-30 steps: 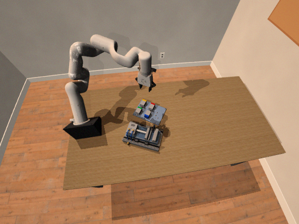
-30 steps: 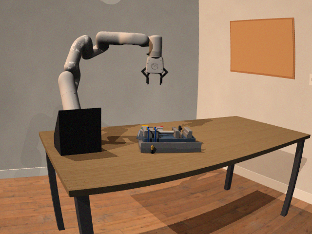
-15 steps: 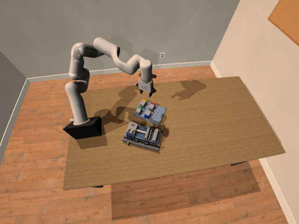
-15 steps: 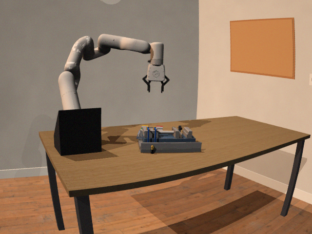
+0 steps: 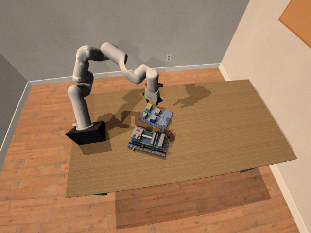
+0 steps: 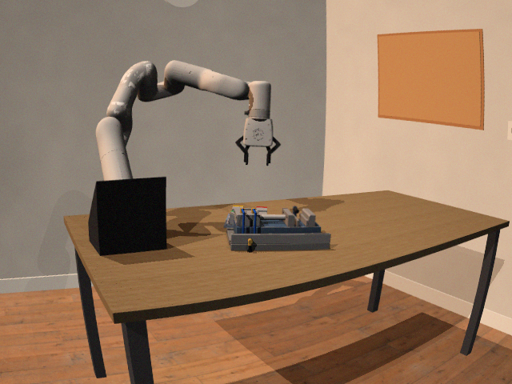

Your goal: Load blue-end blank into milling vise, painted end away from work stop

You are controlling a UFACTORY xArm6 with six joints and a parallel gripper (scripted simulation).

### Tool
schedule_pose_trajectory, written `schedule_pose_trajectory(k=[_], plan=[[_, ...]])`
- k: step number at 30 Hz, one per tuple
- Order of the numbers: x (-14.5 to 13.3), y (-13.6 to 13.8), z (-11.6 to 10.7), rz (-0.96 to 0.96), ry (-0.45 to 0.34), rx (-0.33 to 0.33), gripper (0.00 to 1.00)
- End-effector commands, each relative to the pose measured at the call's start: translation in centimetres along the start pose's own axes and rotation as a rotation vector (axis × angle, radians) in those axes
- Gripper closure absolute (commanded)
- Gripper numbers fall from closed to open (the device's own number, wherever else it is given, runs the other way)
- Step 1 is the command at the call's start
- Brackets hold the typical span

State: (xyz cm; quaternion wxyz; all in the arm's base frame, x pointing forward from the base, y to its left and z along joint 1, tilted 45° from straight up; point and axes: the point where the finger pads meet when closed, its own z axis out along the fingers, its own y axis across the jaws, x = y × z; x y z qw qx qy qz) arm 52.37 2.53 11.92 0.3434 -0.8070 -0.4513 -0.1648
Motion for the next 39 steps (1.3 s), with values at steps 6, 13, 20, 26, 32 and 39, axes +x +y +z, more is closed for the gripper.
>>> schedule_pose_trajectory(k=[6, 13, 20, 26, 32, 39], plan=[[-0.6, 0.8, 2.7, -0.002, 0.002, -0.006, 0.26], [-1.2, 1.5, 5.5, -0.003, 0.003, -0.007, 0.26], [-1.5, 1.7, 6.5, -0.002, 0.002, -0.005, 0.26], [-2.3, 2.6, 9.9, -0.003, 0.002, -0.006, 0.26], [-2.5, 2.9, 11.0, -0.003, 0.003, -0.007, 0.26], [-2.5, 2.7, 10.7, -0.002, 0.002, -0.006, 0.26]])
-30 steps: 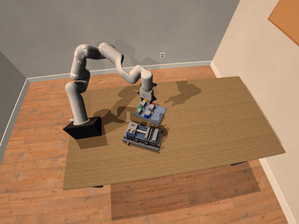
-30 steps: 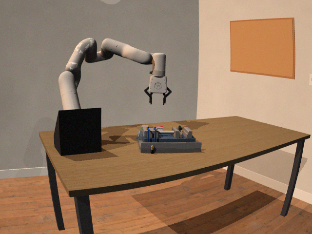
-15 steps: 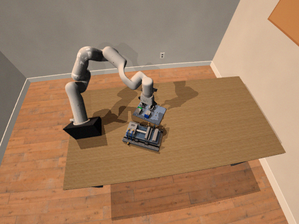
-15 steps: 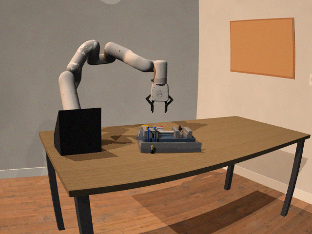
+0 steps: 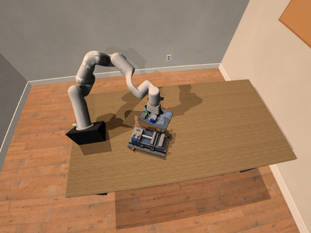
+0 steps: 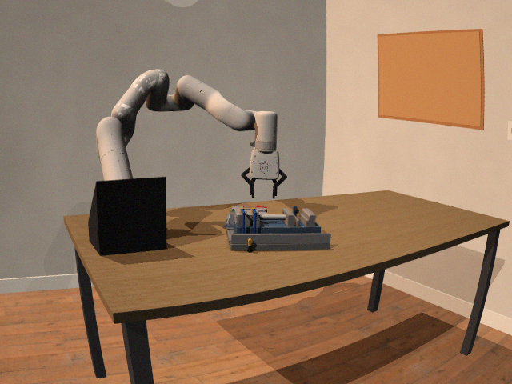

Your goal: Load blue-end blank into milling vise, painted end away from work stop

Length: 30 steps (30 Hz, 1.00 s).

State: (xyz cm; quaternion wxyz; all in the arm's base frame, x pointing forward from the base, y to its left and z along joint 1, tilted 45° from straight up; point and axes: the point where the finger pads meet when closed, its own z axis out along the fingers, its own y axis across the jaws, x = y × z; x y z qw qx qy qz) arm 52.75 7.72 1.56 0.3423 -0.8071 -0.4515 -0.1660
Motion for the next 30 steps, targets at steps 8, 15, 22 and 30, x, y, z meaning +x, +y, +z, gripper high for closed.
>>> schedule_pose_trajectory(k=[8, 15, 22, 30], plan=[[0.25, 0.07, -0.62, -0.001, 0.002, -0.004, 0.26], [0.27, 0.04, -0.73, -0.001, 0.002, -0.004, 0.26], [0.34, -0.08, -1.12, -0.001, 0.002, -0.004, 0.26], [0.35, -0.10, -1.17, -0.001, 0.002, -0.004, 0.26]])
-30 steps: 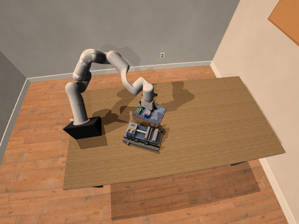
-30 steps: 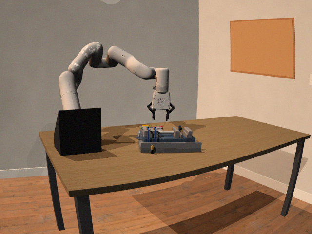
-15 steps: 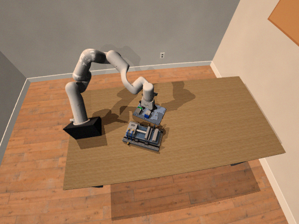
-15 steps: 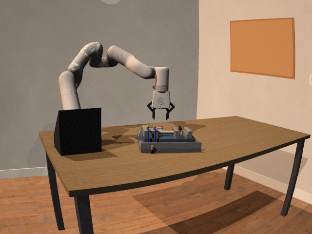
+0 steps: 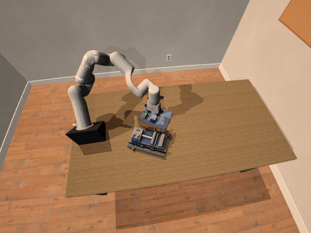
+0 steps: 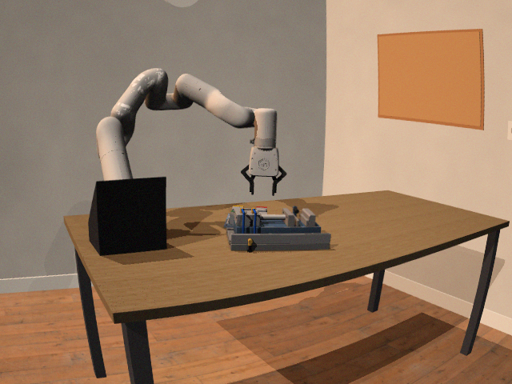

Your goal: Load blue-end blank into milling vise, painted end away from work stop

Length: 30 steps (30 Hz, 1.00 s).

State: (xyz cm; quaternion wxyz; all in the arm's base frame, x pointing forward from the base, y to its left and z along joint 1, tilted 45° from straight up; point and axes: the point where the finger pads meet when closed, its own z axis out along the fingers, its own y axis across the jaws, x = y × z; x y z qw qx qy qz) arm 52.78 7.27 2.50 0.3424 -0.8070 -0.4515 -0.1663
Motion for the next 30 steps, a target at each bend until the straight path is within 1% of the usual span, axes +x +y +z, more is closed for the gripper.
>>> schedule_pose_trajectory(k=[1, 30], plan=[[0.08, 0.09, -0.20, -0.001, 0.001, -0.004, 0.26], [0.15, -0.03, -0.61, -0.001, 0.001, -0.004, 0.26]])
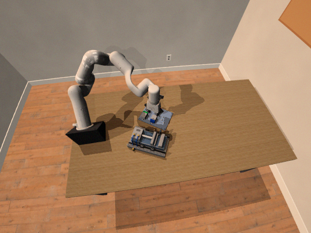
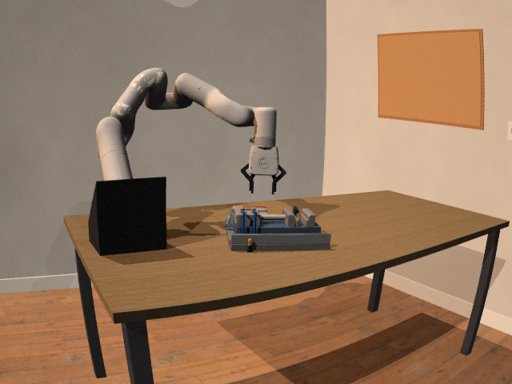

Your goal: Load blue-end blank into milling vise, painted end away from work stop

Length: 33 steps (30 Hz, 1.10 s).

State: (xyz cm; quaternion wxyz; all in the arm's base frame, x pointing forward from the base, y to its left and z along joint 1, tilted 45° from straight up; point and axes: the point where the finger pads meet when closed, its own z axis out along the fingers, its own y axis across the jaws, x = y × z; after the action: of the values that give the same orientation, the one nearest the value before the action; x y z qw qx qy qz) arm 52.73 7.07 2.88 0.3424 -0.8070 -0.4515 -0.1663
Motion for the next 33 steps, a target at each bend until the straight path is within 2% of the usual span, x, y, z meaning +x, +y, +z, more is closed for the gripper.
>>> schedule_pose_trajectory(k=[1, 4, 14, 21, 31, 33], plan=[[0.1, 0.1, -0.2, -0.001, 0.001, -0.004, 0.26], [0.1, 0.1, -0.2, -0.001, 0.001, -0.004, 0.26], [0.1, 0.1, 2.8, -0.001, 0.001, -0.004, 0.26], [0.1, 0.1, 2.8, -0.001, 0.001, -0.004, 0.26], [0.1, 0.1, 7.2, -0.001, 0.001, -0.004, 0.26], [0.1, 0.1, 7.2, -0.001, 0.001, -0.004, 0.26]])
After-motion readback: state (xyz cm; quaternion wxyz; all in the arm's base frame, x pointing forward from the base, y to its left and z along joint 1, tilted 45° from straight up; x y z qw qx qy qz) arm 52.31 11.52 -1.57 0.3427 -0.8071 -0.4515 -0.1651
